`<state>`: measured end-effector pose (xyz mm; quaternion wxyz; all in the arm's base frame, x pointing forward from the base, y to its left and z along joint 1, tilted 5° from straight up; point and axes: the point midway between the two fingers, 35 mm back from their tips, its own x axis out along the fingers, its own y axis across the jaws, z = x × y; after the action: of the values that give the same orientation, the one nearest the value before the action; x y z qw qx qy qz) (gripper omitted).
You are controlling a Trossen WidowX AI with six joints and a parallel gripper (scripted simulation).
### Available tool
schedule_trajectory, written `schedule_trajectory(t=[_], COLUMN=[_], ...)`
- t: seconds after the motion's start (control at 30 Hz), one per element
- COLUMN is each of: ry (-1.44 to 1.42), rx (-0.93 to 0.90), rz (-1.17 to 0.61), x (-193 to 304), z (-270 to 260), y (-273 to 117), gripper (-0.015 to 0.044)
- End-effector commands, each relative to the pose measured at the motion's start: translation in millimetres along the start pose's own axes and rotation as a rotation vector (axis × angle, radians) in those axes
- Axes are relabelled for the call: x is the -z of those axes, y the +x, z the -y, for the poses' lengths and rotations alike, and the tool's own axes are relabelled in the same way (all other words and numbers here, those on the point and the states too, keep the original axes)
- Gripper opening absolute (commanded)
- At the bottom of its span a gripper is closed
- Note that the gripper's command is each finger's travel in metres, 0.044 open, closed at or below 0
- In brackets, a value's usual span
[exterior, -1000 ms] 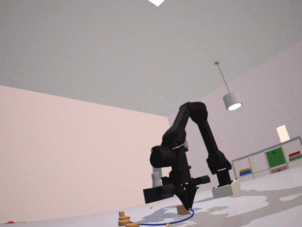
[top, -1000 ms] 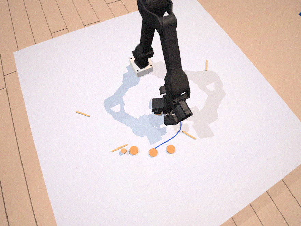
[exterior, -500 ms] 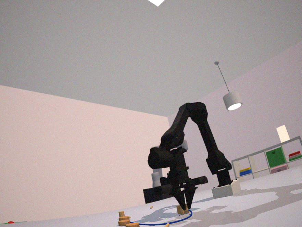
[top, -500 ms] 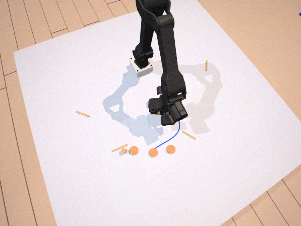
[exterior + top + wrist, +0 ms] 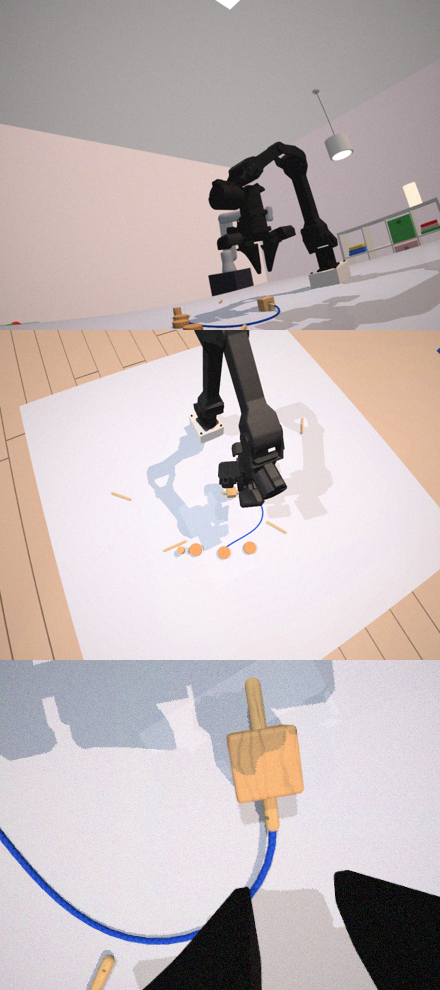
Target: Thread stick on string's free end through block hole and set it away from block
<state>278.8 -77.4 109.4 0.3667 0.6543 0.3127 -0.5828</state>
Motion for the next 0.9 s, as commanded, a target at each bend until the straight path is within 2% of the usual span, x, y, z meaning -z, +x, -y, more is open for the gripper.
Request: schedule_trajectory(t=[0.0, 0.73, 0.87], ry=[-0.060, -2.086, -2.358], rx=[-0.002, 0.016, 0.021], rz=[0.000, 0.005, 0.003], x=[-1, -38, -44], z=[-1, 1, 2], y=[0, 1, 1], gripper=[0.0121, 0.0121, 0.0121])
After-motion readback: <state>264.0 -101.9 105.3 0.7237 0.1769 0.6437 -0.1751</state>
